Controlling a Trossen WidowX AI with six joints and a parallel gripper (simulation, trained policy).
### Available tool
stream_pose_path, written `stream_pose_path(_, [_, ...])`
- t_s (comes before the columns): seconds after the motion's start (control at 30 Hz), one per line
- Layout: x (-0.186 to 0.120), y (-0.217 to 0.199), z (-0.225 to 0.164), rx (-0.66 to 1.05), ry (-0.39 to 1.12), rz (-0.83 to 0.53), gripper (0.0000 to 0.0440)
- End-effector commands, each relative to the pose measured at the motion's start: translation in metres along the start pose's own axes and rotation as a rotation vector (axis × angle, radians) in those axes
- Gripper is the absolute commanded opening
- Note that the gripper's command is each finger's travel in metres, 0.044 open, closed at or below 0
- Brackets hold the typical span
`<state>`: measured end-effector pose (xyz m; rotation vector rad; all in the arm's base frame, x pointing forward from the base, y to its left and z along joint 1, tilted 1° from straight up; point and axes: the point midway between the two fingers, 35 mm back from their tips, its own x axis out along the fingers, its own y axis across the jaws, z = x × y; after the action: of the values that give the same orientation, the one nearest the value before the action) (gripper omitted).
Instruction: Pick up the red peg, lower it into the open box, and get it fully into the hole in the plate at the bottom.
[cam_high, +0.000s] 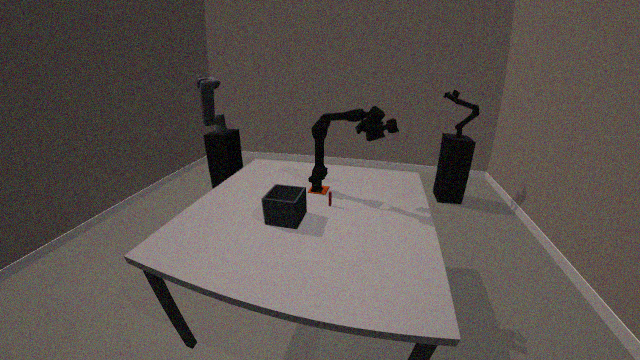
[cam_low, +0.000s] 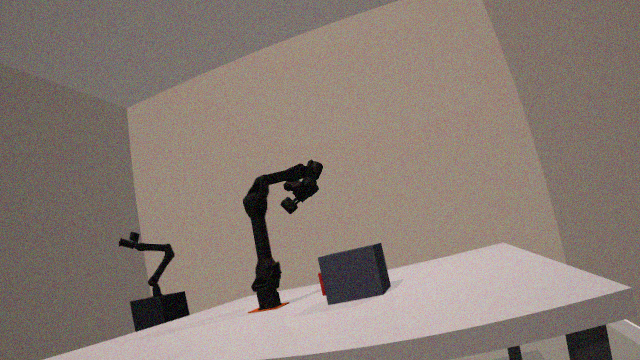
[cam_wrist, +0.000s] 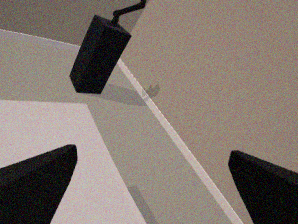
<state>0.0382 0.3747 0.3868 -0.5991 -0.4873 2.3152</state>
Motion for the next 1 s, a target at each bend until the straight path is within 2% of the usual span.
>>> stream_pose_path(0.0, [-0.008, -0.001, -0.013, 0.109, 0.047, -0.028, 0.0440])
stream_pose_path(0.97, [-0.085, 0.016, -0.114, 1.025, 0.329, -0.349, 0.0440])
